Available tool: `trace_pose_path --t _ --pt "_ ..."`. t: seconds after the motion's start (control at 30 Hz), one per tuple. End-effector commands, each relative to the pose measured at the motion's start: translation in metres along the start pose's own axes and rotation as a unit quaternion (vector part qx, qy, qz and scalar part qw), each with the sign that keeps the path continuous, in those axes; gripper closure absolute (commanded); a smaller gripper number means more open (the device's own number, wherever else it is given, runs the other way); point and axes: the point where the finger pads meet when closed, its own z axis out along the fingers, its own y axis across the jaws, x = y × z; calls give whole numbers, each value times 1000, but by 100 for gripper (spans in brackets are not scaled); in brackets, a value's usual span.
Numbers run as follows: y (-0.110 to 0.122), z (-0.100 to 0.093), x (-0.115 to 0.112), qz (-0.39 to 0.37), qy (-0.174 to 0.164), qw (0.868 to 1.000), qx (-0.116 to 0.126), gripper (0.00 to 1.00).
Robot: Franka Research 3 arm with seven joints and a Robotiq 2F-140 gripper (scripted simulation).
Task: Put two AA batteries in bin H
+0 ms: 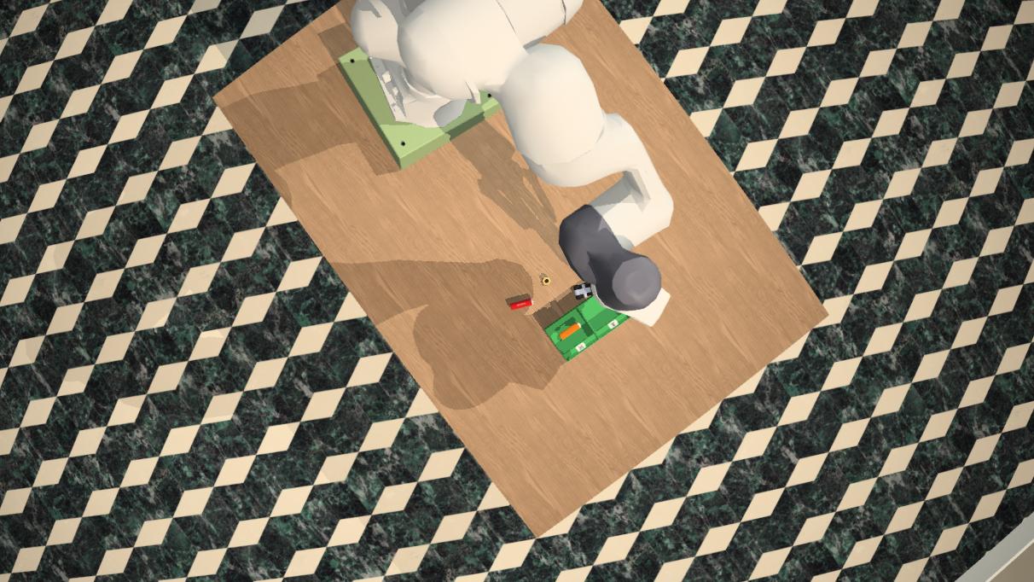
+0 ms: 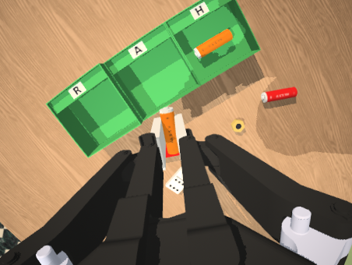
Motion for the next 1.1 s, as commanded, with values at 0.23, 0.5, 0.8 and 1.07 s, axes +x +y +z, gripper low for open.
trace_pose_path --t 0.23,0.5,0.8,1.07 --pt "34 1 37 74 -5 997 -3 95" --pt "64 1 74 177 0 984 1 95" --pt "72 1 83 264 3 965 4 95" --pt "71 1 83 328 1 945 6 95"
